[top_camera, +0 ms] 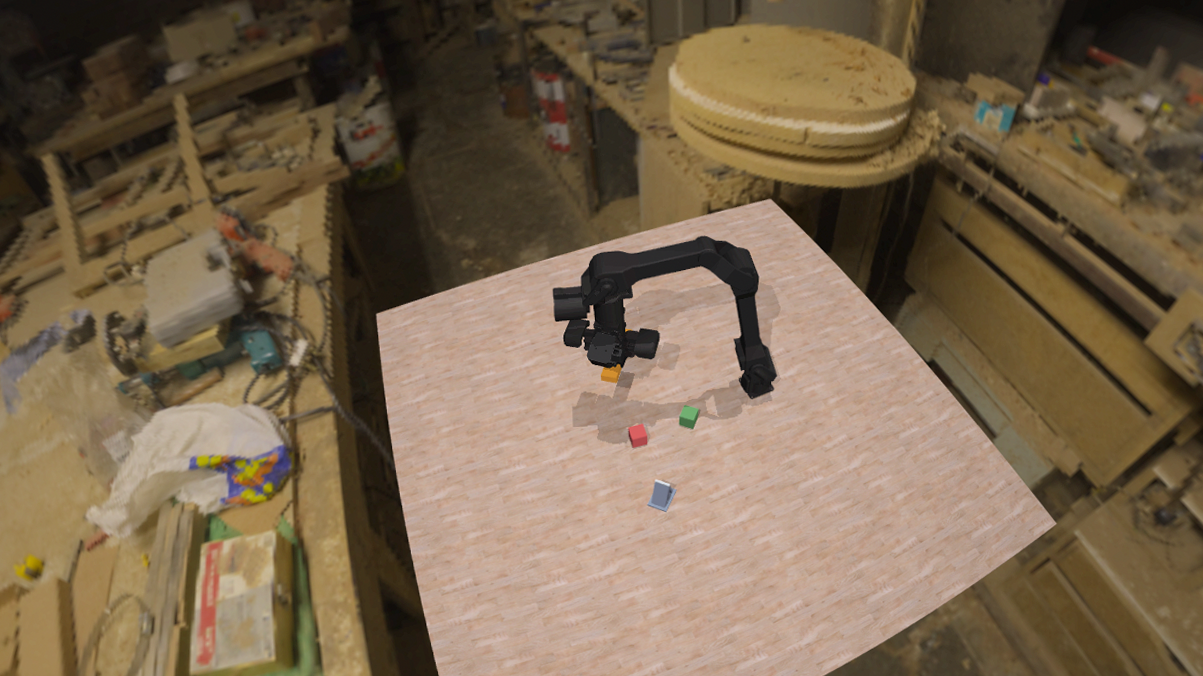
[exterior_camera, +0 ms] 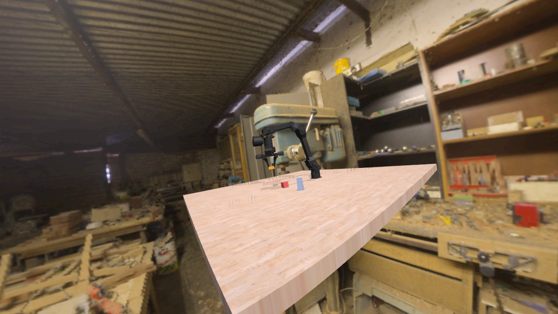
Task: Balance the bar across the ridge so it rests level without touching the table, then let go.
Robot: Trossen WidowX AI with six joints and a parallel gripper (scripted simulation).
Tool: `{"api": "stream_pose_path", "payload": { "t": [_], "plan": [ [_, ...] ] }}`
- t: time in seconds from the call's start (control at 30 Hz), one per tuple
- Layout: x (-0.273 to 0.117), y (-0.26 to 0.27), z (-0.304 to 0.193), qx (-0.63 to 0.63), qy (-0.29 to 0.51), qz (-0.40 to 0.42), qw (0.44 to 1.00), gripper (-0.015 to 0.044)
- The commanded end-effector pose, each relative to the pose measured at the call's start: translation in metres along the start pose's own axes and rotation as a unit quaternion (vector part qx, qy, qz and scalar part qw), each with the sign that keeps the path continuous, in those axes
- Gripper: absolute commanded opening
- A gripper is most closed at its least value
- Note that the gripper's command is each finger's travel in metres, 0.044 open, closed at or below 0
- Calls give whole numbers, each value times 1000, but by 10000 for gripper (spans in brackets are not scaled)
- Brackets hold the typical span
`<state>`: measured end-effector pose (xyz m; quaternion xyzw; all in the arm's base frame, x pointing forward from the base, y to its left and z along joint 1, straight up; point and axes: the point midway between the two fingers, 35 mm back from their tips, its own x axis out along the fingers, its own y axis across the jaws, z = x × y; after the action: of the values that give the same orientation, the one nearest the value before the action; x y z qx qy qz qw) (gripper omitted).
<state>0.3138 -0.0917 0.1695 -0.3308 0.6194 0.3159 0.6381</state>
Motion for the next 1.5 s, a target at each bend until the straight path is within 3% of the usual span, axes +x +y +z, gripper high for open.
{"api": "stream_pose_path", "payload": {
  "t": [0.0,1.47],
  "plan": [
    [0,1,12,6,1,1,1000,0],
    [-2,57,158,55,-5,4,998,0]
  ]
}}
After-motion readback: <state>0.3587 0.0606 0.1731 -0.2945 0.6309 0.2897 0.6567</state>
